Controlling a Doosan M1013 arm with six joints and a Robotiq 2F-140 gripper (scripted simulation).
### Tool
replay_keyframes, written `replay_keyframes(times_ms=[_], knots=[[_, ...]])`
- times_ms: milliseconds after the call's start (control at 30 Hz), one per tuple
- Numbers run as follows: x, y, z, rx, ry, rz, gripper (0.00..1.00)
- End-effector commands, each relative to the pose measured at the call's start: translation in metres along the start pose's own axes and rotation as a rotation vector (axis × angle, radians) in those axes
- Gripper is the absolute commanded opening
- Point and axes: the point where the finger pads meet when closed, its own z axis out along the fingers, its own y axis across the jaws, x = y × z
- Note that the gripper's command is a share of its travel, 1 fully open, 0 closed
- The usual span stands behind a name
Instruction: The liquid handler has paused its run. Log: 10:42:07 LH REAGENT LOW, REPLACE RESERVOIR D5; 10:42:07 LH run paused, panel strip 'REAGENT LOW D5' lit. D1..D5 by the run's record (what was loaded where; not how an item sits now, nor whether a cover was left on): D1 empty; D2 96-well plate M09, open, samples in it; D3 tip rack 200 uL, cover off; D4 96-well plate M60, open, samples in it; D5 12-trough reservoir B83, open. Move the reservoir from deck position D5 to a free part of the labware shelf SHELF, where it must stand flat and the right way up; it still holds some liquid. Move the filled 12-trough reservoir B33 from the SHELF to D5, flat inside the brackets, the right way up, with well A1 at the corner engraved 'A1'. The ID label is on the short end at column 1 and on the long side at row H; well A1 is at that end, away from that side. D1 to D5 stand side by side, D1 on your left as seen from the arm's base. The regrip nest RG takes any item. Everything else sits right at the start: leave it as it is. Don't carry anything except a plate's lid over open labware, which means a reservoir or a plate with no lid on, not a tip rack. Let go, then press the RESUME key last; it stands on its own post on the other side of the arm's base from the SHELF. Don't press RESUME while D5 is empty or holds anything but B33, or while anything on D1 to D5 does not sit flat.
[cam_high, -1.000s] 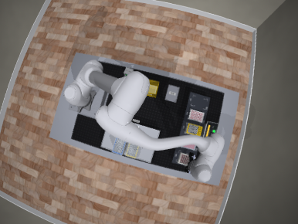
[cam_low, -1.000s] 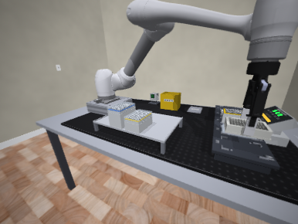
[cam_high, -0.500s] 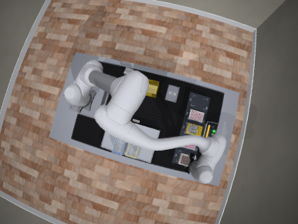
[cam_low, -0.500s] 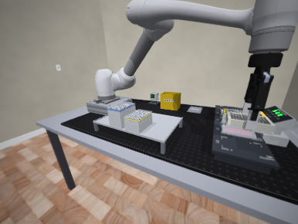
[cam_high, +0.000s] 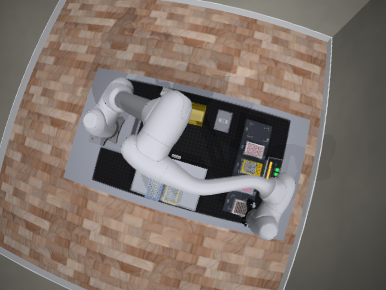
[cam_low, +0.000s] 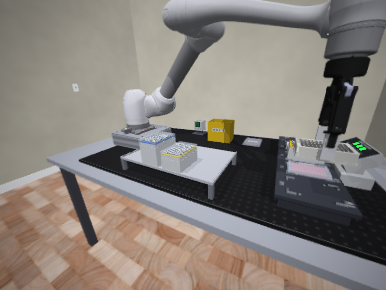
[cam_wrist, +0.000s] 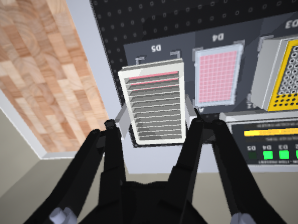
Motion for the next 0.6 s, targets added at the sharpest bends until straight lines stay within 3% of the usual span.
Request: replay_keyframes(times_ms=[0, 567], knots=[[-0.003, 0.002, -0.014, -0.005, -0.009, 0.001, 0.00], [-0.002, 0.002, -0.039, -0.005, -0.009, 0.001, 0.00]])
